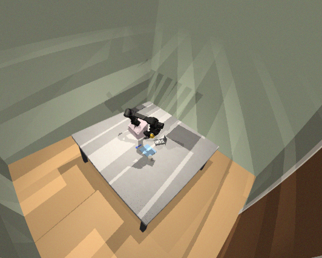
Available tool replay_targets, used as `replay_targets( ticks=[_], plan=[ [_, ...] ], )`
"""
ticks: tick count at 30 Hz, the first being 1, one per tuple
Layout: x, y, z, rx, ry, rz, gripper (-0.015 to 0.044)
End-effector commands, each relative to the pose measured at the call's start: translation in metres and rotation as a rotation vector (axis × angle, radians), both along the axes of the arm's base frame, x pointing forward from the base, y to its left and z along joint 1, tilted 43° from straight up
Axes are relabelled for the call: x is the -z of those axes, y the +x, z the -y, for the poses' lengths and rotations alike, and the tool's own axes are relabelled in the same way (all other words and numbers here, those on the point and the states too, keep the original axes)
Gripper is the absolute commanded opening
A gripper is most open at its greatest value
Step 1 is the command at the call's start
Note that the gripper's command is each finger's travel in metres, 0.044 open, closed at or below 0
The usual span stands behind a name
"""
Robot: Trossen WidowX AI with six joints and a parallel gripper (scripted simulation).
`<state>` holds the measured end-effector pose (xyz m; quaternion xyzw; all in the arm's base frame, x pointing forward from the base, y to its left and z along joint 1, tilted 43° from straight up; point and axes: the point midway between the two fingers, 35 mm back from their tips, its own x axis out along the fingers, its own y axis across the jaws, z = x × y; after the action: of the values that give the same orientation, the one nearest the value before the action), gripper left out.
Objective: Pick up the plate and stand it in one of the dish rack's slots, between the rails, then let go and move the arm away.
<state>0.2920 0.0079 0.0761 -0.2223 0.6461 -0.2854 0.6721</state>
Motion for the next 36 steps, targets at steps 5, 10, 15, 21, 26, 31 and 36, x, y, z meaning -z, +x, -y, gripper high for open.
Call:
replay_targets(
  ticks=[5, 10, 15, 21, 26, 31, 36],
  plan=[
    [0.037, -0.020, -0.039, 0.186, 0.002, 0.154, 0.0000],
    [0.048, -0.028, -0.049, 0.249, -0.001, 0.210, 0.0000],
    [0.048, -0.028, -0.049, 0.248, 0.001, 0.206, 0.0000],
    [0.063, -0.031, -0.040, 0.222, 0.066, 0.085, 0.0000],
    [0.075, -0.034, -0.033, 0.190, 0.139, -0.017, 0.0000],
    [0.087, -0.037, -0.027, 0.149, 0.220, -0.108, 0.0000],
    [0.098, -0.039, -0.022, 0.099, 0.308, -0.186, 0.0000]
  ],
)
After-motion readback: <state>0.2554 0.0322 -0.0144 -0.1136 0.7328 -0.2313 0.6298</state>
